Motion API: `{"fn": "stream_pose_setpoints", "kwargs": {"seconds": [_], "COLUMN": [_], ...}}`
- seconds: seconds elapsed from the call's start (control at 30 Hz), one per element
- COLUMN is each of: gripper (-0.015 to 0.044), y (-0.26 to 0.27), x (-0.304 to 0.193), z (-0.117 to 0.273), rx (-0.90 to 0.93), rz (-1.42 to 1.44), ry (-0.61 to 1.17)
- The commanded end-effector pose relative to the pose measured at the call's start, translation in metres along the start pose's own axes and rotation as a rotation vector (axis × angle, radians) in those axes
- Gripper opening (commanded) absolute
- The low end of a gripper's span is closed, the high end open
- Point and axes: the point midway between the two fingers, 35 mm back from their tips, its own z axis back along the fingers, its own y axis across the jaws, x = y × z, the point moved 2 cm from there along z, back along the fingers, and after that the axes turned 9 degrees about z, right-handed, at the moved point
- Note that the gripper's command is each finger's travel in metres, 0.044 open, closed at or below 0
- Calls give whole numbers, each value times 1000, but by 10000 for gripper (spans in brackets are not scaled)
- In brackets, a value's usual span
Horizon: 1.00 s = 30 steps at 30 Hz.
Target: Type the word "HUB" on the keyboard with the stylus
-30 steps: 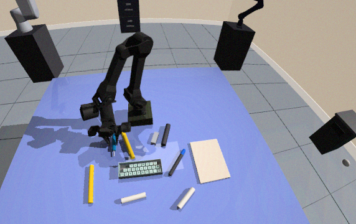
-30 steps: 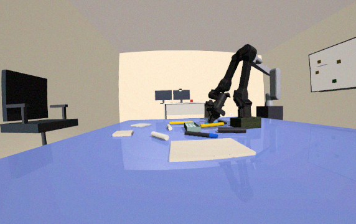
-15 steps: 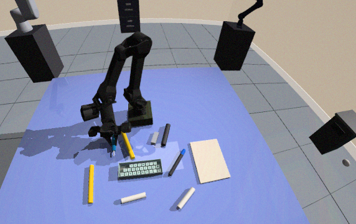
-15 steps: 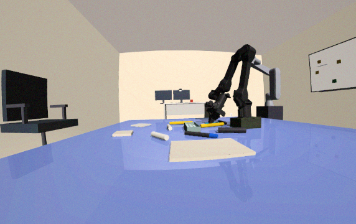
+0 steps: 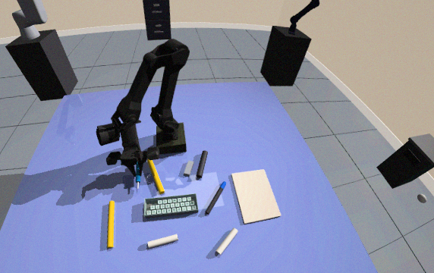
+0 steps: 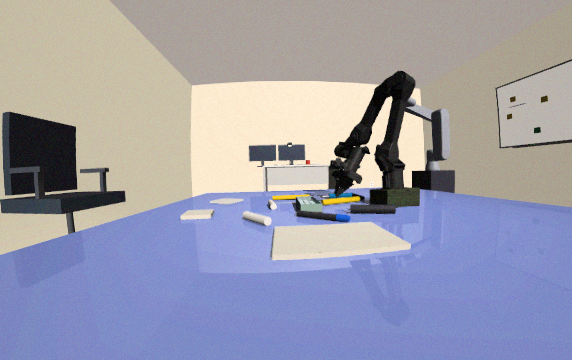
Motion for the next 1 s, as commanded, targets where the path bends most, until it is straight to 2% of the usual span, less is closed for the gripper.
{"fn": "stream_pose_setpoints", "kwargs": {"seconds": [0.0, 0.17, 0.4, 0.97], "gripper": [0, 0, 0, 0], "y": [-3, -3, -3, 14], "x": [9, 18, 19, 71], "z": [15, 32, 29, 24], "rx": [-8, -8, 7, 371], "rz": [4, 4, -17, -567], "ry": [-2, -3, -5, 82]}}
